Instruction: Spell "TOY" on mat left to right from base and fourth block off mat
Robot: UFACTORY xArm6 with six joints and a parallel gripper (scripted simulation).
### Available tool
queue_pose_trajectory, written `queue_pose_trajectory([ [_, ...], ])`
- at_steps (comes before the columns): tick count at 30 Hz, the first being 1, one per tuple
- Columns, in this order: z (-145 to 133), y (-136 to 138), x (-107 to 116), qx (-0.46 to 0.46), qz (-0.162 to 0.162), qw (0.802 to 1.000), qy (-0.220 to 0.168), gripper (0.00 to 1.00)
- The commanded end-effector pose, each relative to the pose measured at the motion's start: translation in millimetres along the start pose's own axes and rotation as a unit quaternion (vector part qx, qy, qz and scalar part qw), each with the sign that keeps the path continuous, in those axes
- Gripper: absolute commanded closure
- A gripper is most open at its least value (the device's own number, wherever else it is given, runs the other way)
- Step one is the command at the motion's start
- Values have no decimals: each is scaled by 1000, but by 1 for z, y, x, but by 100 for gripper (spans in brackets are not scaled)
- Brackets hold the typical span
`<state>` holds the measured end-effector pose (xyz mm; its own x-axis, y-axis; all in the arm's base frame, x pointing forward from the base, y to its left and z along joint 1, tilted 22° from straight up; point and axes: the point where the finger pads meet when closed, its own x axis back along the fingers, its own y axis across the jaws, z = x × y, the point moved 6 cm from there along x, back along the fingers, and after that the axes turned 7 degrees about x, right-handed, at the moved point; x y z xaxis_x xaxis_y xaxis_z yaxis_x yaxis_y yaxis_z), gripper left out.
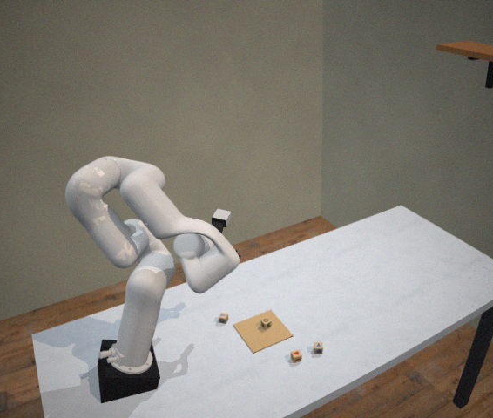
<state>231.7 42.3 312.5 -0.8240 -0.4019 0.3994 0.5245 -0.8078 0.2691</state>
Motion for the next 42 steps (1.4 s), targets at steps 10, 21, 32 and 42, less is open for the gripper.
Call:
queue_pose_trajectory([
  [10,-43,3,15,67,-16,996,-53,0],
  [21,-43,3,15,68,-17,996,-54,0],
  [32,-43,3,15,68,-17,996,-54,0],
  [42,-43,3,15,68,-17,996,-54,0],
])
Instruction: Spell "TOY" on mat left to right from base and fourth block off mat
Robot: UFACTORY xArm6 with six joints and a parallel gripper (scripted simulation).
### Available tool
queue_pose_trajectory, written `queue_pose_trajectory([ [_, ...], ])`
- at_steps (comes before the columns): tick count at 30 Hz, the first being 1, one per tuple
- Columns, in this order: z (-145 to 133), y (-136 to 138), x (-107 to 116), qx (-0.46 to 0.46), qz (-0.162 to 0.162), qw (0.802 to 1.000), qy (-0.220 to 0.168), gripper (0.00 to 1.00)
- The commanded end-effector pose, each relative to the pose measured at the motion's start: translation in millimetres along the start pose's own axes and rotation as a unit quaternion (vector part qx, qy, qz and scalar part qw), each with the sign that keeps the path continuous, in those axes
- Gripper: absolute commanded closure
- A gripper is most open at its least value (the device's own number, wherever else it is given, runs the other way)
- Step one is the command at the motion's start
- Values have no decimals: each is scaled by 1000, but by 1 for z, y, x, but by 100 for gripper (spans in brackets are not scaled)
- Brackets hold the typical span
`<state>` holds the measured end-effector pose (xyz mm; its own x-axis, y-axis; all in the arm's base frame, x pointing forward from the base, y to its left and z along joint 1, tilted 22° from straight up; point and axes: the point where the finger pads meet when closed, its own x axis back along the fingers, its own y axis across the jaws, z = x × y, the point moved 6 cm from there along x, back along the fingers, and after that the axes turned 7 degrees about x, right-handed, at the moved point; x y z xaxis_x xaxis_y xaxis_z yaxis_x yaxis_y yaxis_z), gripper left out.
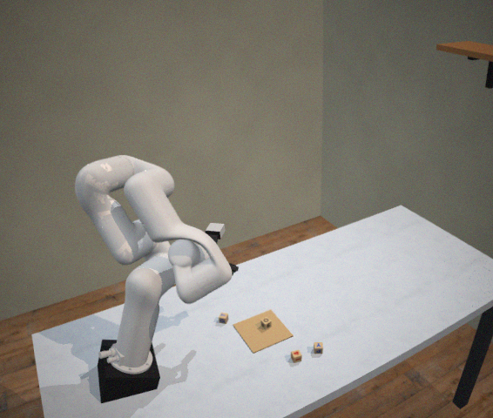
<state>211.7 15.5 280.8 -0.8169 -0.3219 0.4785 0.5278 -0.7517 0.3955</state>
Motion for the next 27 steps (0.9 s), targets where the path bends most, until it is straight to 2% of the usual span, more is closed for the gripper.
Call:
queue_pose_trajectory([
  [1,0,0,0,1,0,1000,0,0],
  [22,0,1,0,1,0,1000,0,0],
  [25,1,12,-1,1,-1,1000,3,0],
  [27,-1,32,-3,2,-2,1000,7,0],
])
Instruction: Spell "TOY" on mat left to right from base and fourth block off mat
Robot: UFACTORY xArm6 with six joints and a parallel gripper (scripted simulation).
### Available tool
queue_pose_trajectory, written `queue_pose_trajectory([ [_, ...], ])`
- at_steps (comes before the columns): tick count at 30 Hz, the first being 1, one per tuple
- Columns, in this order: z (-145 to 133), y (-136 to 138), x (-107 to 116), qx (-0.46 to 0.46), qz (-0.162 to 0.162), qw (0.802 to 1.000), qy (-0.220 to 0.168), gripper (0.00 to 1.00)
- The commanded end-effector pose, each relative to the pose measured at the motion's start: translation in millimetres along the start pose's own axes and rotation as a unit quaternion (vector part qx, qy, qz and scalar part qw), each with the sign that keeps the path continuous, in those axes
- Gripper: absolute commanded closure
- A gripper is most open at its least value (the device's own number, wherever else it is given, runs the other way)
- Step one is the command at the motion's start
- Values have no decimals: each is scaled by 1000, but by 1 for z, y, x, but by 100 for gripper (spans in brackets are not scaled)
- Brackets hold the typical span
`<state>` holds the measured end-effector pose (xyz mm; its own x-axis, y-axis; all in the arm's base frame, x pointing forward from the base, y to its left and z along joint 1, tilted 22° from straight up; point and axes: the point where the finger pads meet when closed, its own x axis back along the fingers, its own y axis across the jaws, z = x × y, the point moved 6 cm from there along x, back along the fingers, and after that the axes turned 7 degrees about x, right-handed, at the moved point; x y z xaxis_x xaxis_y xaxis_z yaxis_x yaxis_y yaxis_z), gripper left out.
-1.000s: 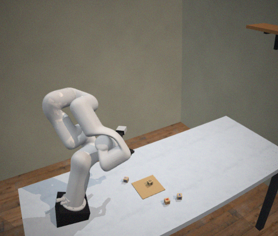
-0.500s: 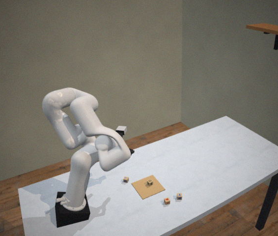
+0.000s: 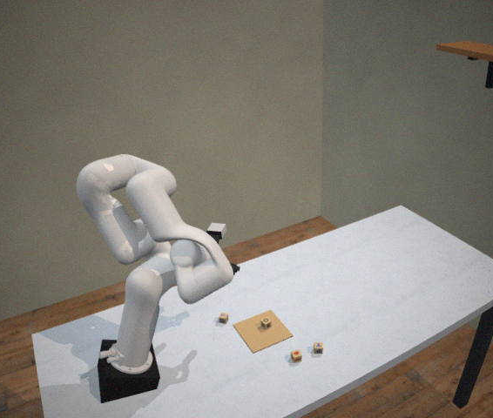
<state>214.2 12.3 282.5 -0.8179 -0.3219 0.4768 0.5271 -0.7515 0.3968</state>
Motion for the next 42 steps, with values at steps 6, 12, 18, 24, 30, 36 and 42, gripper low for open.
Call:
queue_pose_trajectory([
  [6,-8,55,-10,2,-3,1000,9,0],
  [12,-22,84,-22,2,-4,1000,9,0],
  [18,-40,107,-36,1,-3,1000,6,0],
  [24,-61,126,-53,0,0,1000,1,0],
  [30,-66,129,-57,0,0,1000,-1,0],
  [36,-66,129,-57,0,0,1000,-1,0],
  [42,-66,129,-57,0,0,1000,-1,0],
])
